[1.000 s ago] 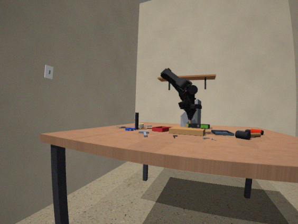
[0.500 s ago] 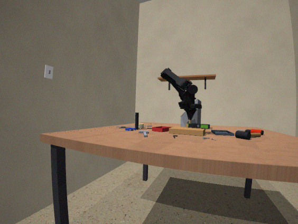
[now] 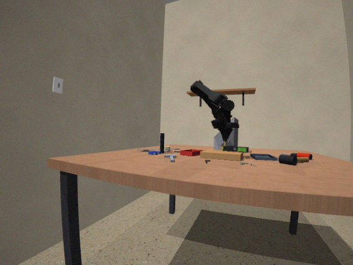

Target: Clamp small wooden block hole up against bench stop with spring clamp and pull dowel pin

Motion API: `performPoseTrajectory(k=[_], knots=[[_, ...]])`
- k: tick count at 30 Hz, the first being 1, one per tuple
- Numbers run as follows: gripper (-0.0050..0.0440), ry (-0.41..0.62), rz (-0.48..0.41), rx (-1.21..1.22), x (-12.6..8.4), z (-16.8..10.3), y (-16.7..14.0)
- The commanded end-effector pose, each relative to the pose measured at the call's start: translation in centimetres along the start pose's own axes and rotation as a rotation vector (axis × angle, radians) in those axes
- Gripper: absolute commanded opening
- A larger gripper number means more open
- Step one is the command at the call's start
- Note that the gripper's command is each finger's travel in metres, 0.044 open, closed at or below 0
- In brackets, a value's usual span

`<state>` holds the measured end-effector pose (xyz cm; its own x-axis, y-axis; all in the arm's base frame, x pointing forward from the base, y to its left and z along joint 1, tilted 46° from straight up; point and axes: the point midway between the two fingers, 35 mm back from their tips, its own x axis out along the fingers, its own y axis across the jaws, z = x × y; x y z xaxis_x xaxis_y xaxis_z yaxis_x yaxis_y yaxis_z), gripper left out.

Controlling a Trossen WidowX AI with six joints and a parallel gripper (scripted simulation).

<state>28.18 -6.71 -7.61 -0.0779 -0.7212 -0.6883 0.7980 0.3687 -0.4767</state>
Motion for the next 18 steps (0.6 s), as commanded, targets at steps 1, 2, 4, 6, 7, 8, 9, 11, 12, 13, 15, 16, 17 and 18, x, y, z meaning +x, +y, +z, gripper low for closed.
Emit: performPoseTrajectory(k=[1, 2, 4, 6, 7, 8, 9, 11, 12, 13, 15, 16, 17, 18], knots=[[0.0, 0.003, 0.002, 0.006, -0.1, 0.0, 0.03], [0.0, 0.003, 0.002, 0.006, -0.11, 0.0, 0.03], [0.0, 0.003, 0.002, 0.006, -0.14, 0.0, 0.03], [0.0, 0.003, 0.002, 0.006, -0.17, 0.0, 0.03], [0.0, 0.003, 0.002, 0.006, -0.18, 0.0, 0.03], [0.0, 0.003, 0.002, 0.006, -0.19, 0.0, 0.03], [0.0, 0.003, 0.002, 0.006, -0.2, 0.0, 0.03], [0.0, 0.003, 0.002, 0.006, -0.23, 0.0, 0.03], [0.0, 0.003, 0.002, 0.006, -0.24, 0.0, 0.03], [0.0, 0.003, 0.002, 0.006, -0.26, 0.0, 0.03], [0.0, 0.003, 0.002, 0.006, -0.27, 0.0, 0.03], [0.0, 0.003, 0.002, 0.006, -0.27, 0.0, 0.03], [0.0, 0.003, 0.002, 0.006, -0.28, 0.0, 0.03], [0.0, 0.003, 0.002, 0.006, -0.3, 0.0, 0.03]])
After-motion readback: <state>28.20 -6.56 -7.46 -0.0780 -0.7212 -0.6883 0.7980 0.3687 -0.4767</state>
